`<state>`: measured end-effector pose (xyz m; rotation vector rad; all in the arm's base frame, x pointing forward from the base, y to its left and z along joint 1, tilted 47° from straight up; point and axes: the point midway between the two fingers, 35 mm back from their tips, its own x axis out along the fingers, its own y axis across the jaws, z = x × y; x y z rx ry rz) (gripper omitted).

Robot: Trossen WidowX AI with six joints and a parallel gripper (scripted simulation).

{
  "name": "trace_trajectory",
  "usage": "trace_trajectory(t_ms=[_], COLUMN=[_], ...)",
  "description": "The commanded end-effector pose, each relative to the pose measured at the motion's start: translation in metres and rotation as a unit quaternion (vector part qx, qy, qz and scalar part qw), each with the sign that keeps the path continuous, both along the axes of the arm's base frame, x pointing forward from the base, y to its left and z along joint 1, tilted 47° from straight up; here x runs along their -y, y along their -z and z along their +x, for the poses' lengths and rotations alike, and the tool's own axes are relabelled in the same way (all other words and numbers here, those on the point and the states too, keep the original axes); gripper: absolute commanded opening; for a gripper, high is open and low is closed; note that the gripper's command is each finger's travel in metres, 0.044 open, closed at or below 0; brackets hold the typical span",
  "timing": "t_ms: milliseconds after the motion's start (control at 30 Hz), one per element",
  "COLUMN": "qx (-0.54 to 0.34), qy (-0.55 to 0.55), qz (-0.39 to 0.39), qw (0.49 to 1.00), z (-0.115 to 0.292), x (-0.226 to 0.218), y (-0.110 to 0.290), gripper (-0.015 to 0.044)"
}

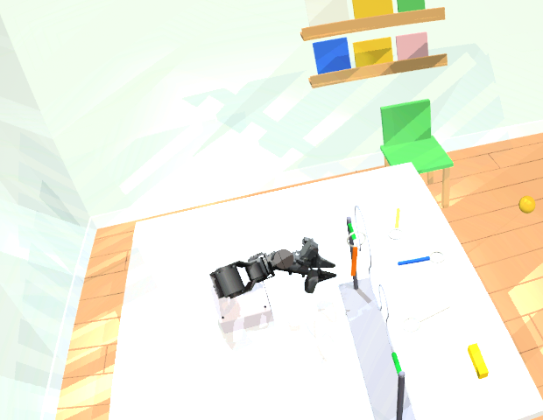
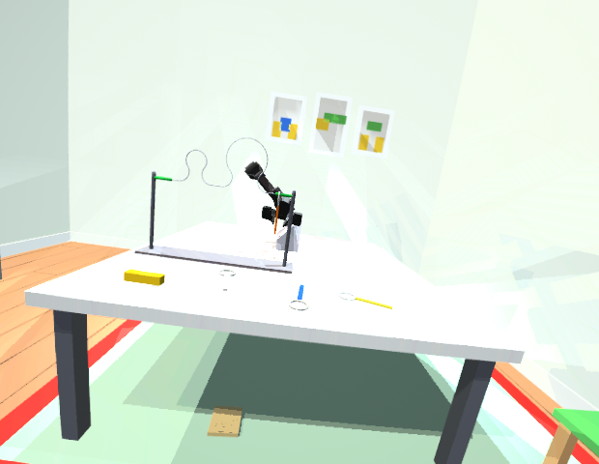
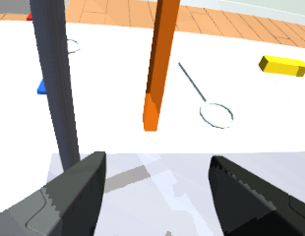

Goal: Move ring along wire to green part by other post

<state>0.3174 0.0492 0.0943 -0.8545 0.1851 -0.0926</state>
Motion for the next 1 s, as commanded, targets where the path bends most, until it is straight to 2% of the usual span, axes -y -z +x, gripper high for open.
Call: trace_trajectory(t_ms=[0, 200, 967], qx=[-0.012, -0.035, -0.035], qy=[-0.004, -0.013, -0.014], qz=[-0.009, -0.031, -0.032], qw=[1.0, 0.999, 0.999], z=[-0.017, -0.05, -0.051], x=[-0.002, -0.001, -0.001], y=[-0.003, -0.002, -0.001], gripper=[0.0291, 0.044, 0.044])
